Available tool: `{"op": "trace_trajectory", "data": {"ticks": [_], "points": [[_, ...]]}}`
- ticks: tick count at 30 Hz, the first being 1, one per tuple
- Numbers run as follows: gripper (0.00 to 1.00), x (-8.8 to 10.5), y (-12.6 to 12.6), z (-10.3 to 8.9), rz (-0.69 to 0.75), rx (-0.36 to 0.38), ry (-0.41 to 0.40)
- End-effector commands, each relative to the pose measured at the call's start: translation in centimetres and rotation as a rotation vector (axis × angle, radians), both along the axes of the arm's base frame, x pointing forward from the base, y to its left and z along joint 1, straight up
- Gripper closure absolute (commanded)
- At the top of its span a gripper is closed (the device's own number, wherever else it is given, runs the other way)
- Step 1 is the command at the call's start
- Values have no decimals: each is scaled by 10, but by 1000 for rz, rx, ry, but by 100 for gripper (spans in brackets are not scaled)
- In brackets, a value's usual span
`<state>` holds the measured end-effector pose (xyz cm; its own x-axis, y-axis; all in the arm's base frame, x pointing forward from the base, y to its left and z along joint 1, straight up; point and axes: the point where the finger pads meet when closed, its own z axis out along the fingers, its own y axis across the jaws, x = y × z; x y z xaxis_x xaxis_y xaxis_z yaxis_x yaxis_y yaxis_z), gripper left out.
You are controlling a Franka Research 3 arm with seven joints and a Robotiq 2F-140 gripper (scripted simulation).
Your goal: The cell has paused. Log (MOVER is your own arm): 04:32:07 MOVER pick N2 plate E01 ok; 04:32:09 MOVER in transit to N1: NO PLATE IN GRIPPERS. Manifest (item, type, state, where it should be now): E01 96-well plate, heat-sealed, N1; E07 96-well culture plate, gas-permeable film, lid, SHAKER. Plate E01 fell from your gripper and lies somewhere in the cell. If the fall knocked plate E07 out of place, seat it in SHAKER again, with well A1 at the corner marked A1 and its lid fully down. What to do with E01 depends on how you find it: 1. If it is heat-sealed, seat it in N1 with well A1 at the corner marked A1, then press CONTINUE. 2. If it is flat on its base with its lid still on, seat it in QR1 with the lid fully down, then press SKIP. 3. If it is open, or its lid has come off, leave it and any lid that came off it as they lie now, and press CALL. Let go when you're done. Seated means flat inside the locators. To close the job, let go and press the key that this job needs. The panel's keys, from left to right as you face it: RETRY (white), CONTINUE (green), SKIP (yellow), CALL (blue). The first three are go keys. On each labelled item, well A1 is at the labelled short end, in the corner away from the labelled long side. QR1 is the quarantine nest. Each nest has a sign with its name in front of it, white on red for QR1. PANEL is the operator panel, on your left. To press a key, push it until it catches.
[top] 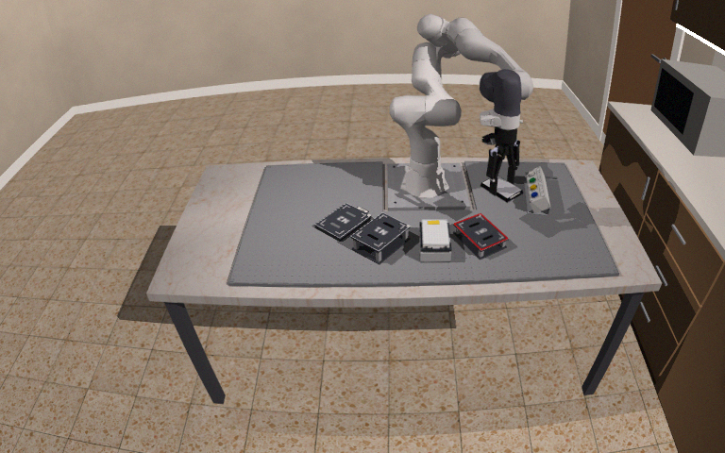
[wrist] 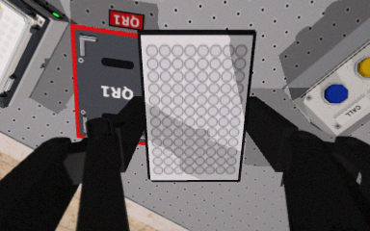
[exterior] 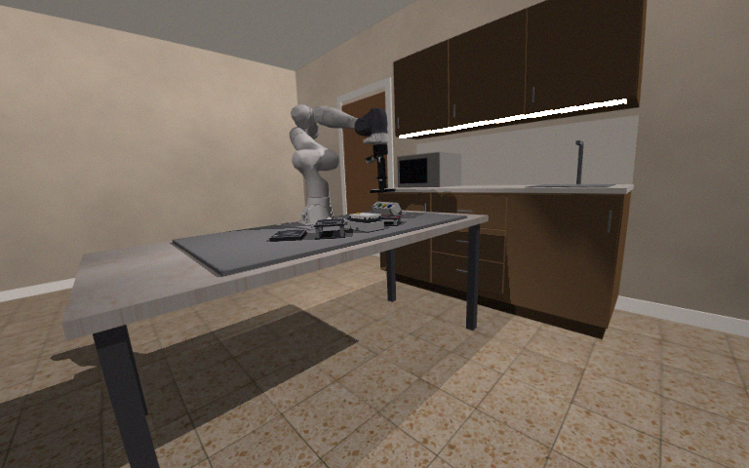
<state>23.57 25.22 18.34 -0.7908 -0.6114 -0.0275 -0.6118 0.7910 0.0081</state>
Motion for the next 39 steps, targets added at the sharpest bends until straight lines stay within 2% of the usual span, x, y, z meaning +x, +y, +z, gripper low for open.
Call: {"op": "trace_trajectory", "data": {"ticks": [1, 5, 12, 14, 23, 29, 31, 39], "points": [[90, 21, -16, 8, 225, 5, -21], [90, 43, -41, 15, 350, 7, -33], [90, 80, -97, 24, 478, 1, -45], [90, 80, -97, 24, 478, 1, -45], [90, 114, -186, 24, 667, -17, -51], [90, 123, -248, 16, 757, -29, -42], [90, 123, -248, 16, 757, -29, -42], [90, 120, -321, 1, 933, -47, -22]]}}
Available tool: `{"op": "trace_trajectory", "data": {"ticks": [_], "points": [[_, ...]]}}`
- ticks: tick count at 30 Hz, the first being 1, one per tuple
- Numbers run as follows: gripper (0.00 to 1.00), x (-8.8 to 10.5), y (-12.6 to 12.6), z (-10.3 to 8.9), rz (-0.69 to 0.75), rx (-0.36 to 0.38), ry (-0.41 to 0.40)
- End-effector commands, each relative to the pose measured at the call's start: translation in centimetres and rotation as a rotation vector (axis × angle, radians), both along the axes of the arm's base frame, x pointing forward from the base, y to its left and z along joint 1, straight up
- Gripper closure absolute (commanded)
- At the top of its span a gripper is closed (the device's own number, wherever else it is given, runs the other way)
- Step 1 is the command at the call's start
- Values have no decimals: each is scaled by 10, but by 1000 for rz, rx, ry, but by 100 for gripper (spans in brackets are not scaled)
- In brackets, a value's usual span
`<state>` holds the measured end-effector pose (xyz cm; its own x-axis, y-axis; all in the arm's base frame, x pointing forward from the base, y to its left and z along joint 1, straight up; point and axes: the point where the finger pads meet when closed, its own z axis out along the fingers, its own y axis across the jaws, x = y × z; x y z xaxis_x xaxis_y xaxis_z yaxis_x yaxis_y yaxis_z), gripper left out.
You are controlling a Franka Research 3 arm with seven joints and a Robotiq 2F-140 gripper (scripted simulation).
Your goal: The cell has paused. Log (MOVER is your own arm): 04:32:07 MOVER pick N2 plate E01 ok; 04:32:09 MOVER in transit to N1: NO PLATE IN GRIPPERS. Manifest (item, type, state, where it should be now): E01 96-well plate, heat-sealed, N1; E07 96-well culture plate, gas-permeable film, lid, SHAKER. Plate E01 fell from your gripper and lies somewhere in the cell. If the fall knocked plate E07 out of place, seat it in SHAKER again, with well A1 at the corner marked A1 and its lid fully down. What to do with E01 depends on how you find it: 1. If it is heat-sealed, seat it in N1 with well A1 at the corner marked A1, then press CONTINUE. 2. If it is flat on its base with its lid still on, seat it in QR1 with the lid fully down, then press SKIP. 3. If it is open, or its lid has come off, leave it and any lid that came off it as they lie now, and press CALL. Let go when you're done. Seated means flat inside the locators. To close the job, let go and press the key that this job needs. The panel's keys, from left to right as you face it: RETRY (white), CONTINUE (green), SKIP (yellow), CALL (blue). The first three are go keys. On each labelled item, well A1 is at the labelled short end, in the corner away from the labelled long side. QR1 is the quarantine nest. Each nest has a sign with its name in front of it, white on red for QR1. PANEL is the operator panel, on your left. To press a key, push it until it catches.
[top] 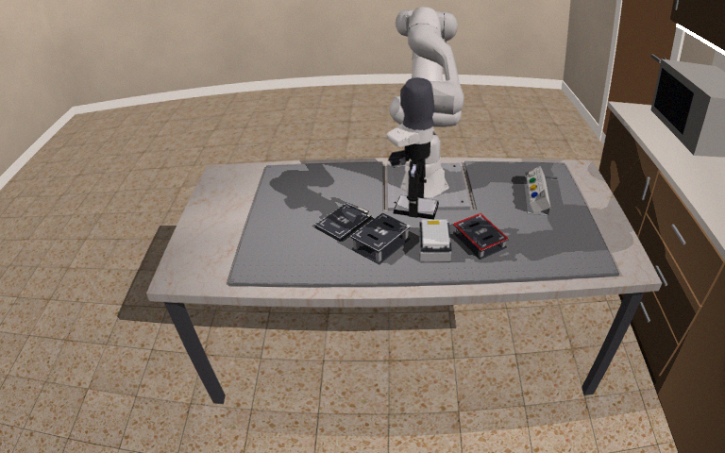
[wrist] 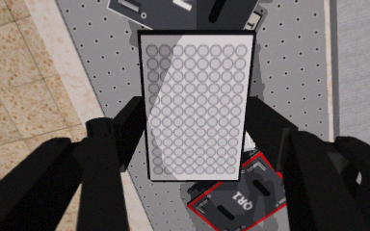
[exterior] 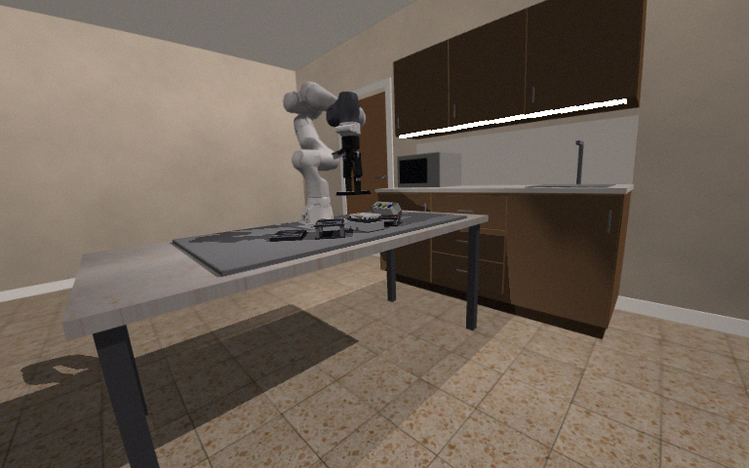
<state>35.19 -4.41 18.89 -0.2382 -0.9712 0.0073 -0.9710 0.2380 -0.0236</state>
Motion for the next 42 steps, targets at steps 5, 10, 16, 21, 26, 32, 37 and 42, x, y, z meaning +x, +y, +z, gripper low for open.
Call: {"op": "trace_trajectory", "data": {"ticks": [5, 10, 16, 21, 26, 32, 37, 42], "points": [[90, -4, -60, -13, 351, -8, 6], [90, -9, -77, -18, 444, -15, 16], [90, -17, -100, -25, 589, -22, 25], [90, -21, -110, -29, 712, -23, 31], [90, -22, -113, -30, 792, -23, 33], [90, -23, -114, -30, 1007, -18, 28], [90, -23, -114, -31, 1136, -8, 25], [90, -23, -114, -34, 1136, -7, 25]]}}
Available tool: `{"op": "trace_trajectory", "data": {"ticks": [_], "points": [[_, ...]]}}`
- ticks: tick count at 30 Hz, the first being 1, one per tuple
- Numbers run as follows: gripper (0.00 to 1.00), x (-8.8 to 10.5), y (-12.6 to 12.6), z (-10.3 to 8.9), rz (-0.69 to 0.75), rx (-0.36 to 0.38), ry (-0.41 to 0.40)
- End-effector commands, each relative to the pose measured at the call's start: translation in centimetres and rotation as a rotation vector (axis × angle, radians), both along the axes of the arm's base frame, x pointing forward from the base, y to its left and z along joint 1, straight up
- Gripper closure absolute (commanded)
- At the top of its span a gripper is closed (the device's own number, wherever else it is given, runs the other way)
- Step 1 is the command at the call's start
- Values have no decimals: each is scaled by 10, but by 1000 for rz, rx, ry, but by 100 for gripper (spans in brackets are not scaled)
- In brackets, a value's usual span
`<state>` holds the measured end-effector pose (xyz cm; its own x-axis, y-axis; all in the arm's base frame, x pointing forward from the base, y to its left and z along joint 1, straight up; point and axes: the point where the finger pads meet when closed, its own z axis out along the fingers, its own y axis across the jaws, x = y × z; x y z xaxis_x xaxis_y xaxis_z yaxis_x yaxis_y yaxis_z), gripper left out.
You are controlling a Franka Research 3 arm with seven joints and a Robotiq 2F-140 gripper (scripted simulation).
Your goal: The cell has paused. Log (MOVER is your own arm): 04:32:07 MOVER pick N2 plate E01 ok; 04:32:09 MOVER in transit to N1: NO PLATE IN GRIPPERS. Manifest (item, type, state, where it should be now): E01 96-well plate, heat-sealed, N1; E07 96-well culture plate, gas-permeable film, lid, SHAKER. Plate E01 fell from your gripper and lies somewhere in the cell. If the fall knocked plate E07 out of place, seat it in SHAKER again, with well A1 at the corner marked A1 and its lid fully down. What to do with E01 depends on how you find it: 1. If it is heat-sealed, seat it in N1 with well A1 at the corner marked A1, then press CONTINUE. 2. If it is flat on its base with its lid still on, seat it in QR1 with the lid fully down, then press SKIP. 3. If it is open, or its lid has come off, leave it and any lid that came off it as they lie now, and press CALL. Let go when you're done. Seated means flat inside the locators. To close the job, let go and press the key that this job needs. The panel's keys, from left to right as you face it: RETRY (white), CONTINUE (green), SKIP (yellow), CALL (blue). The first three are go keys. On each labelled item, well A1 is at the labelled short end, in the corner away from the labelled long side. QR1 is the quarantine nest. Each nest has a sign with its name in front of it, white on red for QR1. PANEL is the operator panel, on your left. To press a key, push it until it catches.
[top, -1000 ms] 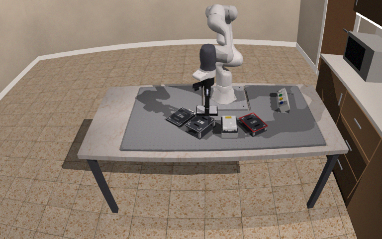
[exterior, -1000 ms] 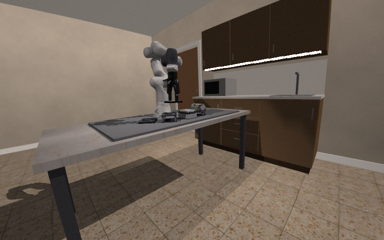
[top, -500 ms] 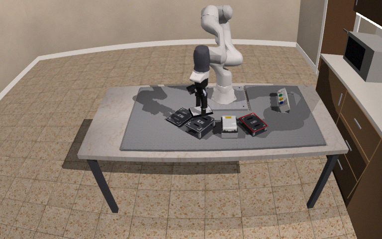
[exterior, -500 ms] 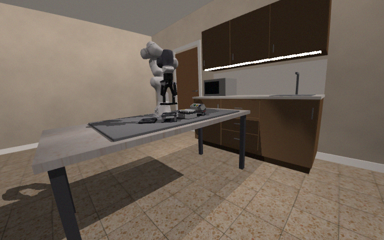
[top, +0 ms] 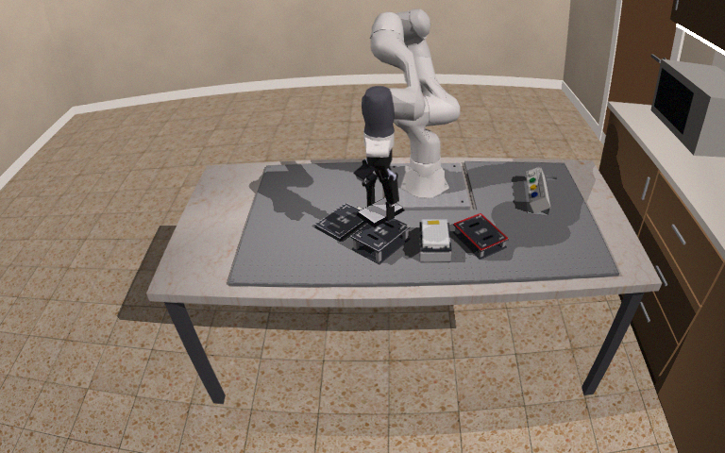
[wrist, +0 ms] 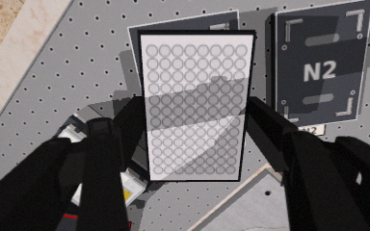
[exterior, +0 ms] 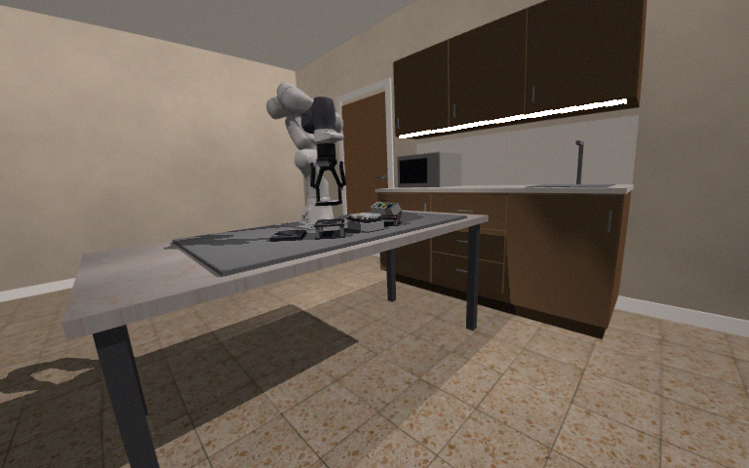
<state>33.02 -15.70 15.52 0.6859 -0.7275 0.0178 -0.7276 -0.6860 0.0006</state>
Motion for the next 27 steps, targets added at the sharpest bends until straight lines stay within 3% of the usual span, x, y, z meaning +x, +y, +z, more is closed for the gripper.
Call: {"op": "trace_trajectory", "data": {"ticks": [1, 27], "points": [[90, -1, -2, -1, 140, 8, 9], [90, 0, -2, -49, 140, 8, 9]]}}
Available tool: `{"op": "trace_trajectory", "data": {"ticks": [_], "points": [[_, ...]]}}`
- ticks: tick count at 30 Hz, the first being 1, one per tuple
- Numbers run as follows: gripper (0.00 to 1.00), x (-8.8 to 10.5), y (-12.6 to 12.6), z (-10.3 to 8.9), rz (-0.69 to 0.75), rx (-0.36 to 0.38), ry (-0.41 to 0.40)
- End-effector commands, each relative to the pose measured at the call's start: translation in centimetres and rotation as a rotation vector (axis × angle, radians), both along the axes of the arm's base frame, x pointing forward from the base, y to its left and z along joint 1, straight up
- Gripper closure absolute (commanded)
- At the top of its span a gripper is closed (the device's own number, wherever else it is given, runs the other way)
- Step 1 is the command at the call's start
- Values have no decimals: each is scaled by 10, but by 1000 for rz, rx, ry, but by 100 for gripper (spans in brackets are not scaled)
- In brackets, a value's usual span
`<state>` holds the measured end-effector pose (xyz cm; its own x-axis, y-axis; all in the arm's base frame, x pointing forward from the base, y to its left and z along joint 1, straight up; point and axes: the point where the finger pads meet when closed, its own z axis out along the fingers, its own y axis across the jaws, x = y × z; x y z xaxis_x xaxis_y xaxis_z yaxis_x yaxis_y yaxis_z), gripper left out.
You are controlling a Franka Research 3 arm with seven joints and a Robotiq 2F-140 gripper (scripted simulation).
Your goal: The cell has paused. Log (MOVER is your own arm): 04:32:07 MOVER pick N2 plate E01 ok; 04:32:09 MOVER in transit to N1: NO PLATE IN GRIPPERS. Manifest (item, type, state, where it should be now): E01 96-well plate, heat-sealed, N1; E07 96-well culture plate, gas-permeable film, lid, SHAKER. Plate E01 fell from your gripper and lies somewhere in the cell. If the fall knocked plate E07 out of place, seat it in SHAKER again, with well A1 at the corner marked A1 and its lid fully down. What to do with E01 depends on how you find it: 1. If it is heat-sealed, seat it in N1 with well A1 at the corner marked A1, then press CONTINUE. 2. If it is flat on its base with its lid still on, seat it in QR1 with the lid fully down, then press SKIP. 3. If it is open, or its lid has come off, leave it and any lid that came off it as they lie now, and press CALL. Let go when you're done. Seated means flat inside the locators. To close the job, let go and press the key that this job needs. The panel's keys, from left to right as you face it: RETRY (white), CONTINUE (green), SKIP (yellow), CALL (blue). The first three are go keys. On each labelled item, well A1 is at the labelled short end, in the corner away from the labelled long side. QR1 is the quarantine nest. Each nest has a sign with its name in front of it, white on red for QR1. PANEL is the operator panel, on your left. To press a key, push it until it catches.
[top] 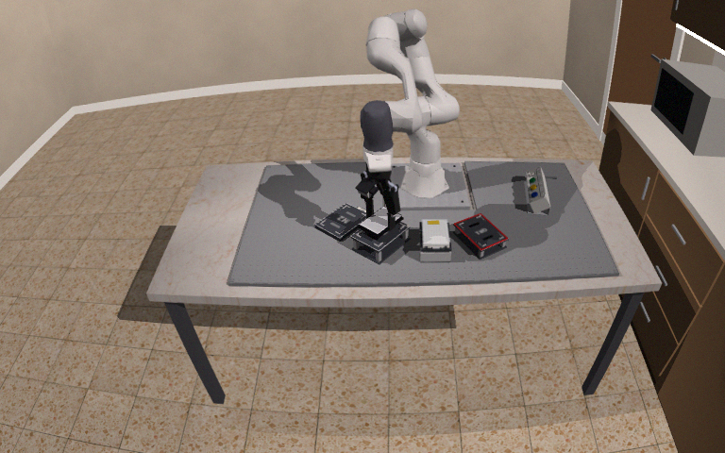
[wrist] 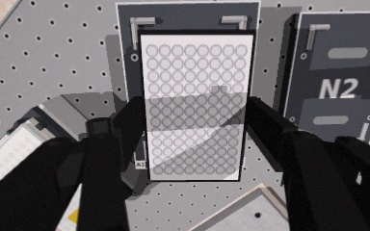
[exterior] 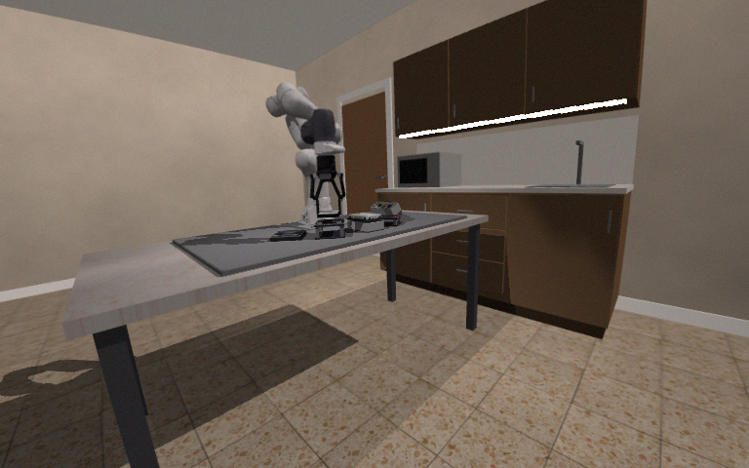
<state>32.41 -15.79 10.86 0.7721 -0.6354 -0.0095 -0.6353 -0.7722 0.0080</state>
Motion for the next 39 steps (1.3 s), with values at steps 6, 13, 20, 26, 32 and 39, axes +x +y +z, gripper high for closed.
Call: {"op": "trace_trajectory", "data": {"ticks": [6, 13, 20, 26, 32, 39], "points": [[90, 6, -1, -6, 14, -4, -17], [90, 6, -1, -7, 14, -4, -17], [90, 6, -1, -7, 14, -4, -17], [90, 6, -1, -7, 14, -4, -17], [90, 6, -1, -7, 14, -4, -17], [90, 6, -1, -7, 14, -4, -17]]}}
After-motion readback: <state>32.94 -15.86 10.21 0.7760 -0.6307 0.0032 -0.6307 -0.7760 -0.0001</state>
